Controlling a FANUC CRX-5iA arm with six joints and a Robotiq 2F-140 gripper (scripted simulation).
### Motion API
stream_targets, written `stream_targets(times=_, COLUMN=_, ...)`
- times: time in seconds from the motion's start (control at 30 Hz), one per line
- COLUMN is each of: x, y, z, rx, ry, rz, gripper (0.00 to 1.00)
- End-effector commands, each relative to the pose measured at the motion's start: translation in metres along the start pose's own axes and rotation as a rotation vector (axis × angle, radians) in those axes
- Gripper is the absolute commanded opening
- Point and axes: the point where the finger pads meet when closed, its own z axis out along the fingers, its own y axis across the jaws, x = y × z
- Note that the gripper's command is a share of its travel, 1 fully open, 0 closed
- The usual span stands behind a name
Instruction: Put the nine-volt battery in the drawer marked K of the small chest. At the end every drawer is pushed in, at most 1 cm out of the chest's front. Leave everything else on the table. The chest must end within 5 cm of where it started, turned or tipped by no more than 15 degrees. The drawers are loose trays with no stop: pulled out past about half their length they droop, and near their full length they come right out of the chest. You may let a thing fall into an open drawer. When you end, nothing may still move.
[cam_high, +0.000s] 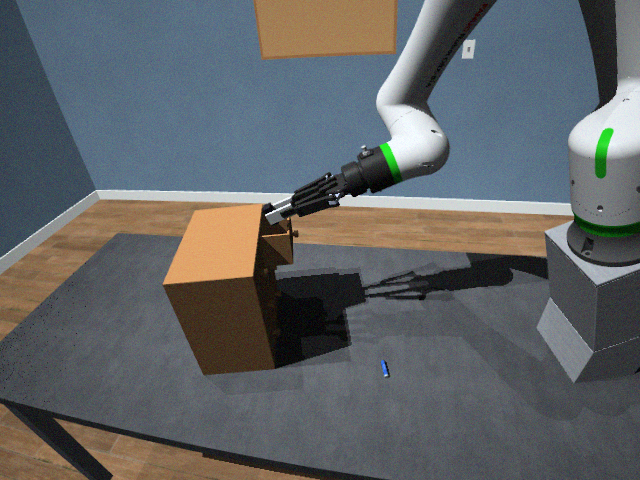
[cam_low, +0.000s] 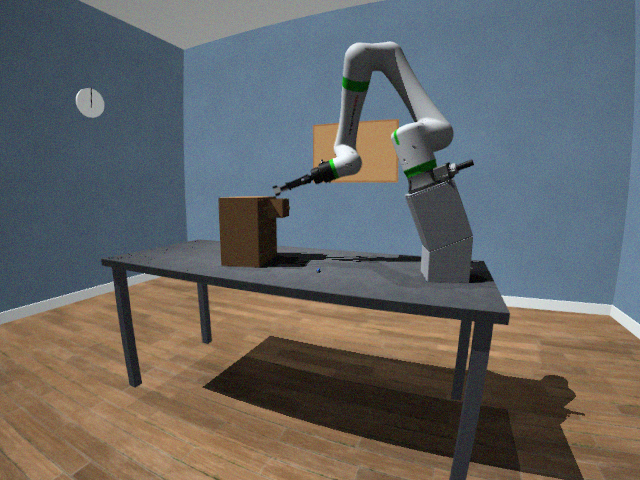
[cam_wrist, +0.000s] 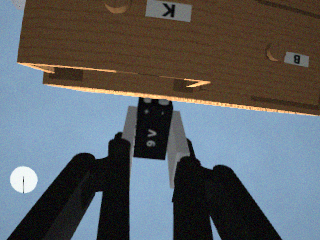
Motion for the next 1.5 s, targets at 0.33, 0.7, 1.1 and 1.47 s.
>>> stream_targets(times=0.33, x=-0.0002, y=-0.0001, z=0.0003, rx=0.0, ry=0.0, rz=0.0, gripper=0.14)
stream_targets(times=0.7, x=-0.0002, y=-0.0001, z=0.0003, rx=0.0, ry=0.0, rz=0.0, gripper=0.14)
stream_targets(times=1.1, x=-0.0002, y=-0.0001, z=0.0003, rx=0.0, ry=0.0, rz=0.0, gripper=0.26)
stream_targets(times=1.47, x=-0.0002, y=-0.0001, z=0.0003, rx=0.0, ry=0.0, rz=0.0, gripper=1.0)
